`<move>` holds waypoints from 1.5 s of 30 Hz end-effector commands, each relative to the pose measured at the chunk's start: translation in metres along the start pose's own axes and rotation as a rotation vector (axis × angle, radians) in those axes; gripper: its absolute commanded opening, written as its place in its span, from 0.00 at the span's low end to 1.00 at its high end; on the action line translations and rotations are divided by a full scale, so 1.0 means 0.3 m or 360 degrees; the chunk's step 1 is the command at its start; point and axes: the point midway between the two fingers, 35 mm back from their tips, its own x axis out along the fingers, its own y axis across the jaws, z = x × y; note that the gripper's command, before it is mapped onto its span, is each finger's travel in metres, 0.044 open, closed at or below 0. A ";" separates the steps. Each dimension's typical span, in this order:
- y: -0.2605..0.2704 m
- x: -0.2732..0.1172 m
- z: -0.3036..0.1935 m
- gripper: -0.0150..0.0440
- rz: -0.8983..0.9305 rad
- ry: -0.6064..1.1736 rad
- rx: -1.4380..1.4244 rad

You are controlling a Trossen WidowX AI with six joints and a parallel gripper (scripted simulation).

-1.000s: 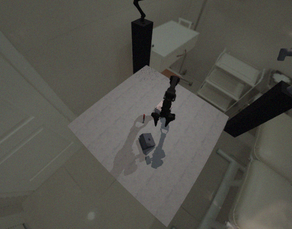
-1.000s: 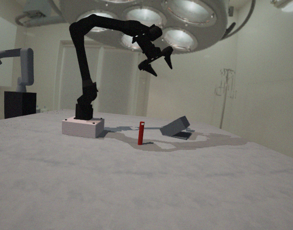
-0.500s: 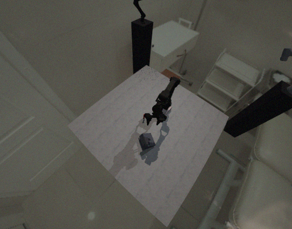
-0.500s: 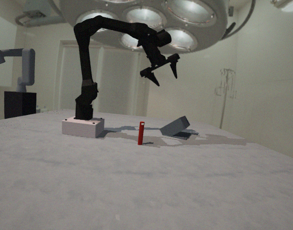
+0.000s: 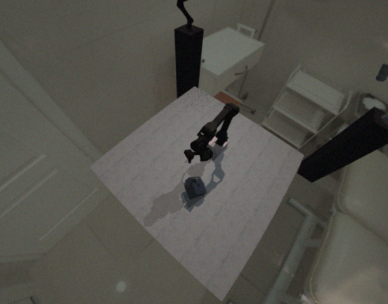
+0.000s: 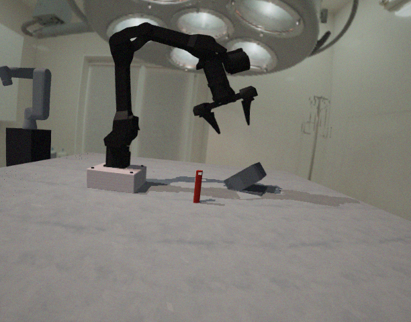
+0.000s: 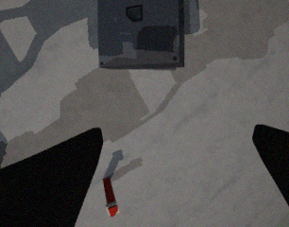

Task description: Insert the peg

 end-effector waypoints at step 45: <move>0.179 0.192 -0.477 1.00 0.0613 0.0303 -0.0218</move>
